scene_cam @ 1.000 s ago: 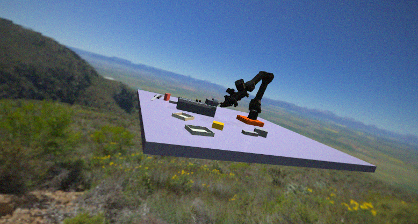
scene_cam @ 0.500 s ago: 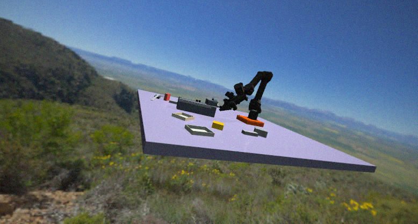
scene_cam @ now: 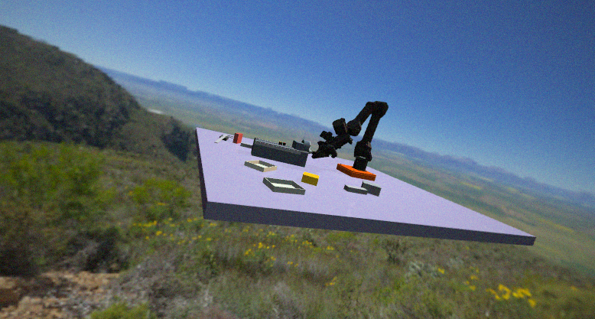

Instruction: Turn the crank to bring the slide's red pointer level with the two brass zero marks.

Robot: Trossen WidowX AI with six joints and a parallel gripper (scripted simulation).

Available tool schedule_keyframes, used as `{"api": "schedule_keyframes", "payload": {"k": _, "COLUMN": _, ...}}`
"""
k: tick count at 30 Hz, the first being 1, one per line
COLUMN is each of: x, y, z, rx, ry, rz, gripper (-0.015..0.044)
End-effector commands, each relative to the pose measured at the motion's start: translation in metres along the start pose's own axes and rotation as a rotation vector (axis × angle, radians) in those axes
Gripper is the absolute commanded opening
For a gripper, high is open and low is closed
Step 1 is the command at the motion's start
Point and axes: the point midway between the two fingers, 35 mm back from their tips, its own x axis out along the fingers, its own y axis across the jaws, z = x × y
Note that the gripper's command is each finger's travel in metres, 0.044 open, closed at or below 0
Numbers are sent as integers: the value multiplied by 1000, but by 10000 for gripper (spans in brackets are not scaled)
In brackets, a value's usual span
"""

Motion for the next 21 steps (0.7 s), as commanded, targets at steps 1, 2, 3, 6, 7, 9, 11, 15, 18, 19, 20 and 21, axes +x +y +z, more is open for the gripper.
{"api": "schedule_keyframes", "payload": {"k": 1, "x": 1, "y": -1, "z": -1, "rx": -2, "ry": 4, "rz": 0, "gripper": 0}}
{"api": "schedule_keyframes", "payload": {"k": 2, "x": 1, "y": -1, "z": -1, "rx": -2, "ry": 4, "rz": 0, "gripper": 0}}
{"api": "schedule_keyframes", "payload": {"k": 3, "x": 1, "y": -1, "z": -1, "rx": -2, "ry": 4, "rz": 0, "gripper": 0}}
{"api": "schedule_keyframes", "payload": {"k": 6, "x": 1, "y": -1, "z": -1, "rx": -2, "ry": 4, "rz": 0, "gripper": 0}}
{"api": "schedule_keyframes", "payload": {"k": 7, "x": 1, "y": -1, "z": -1, "rx": -2, "ry": 4, "rz": 0, "gripper": 0}}
{"api": "schedule_keyframes", "payload": {"k": 9, "x": 1, "y": -1, "z": -1, "rx": -2, "ry": 4, "rz": 0, "gripper": 0}}
{"api": "schedule_keyframes", "payload": {"k": 11, "x": 0, "y": 0, "z": 0, "rx": 0, "ry": 1, "rz": -1, "gripper": 0}}
{"api": "schedule_keyframes", "payload": {"k": 15, "x": 0, "y": 0, "z": 0, "rx": 0, "ry": 1, "rz": -1, "gripper": 0}}
{"api": "schedule_keyframes", "payload": {"k": 18, "x": 0, "y": 0, "z": 0, "rx": 0, "ry": 1, "rz": -1, "gripper": 0}}
{"api": "schedule_keyframes", "payload": {"k": 19, "x": 0, "y": 0, "z": 0, "rx": 0, "ry": 1, "rz": -1, "gripper": 26}}
{"api": "schedule_keyframes", "payload": {"k": 20, "x": 0, "y": 0, "z": 0, "rx": 0, "ry": 1, "rz": -1, "gripper": 53}}
{"api": "schedule_keyframes", "payload": {"k": 21, "x": 0, "y": 0, "z": 0, "rx": 0, "ry": 1, "rz": -1, "gripper": 79}}
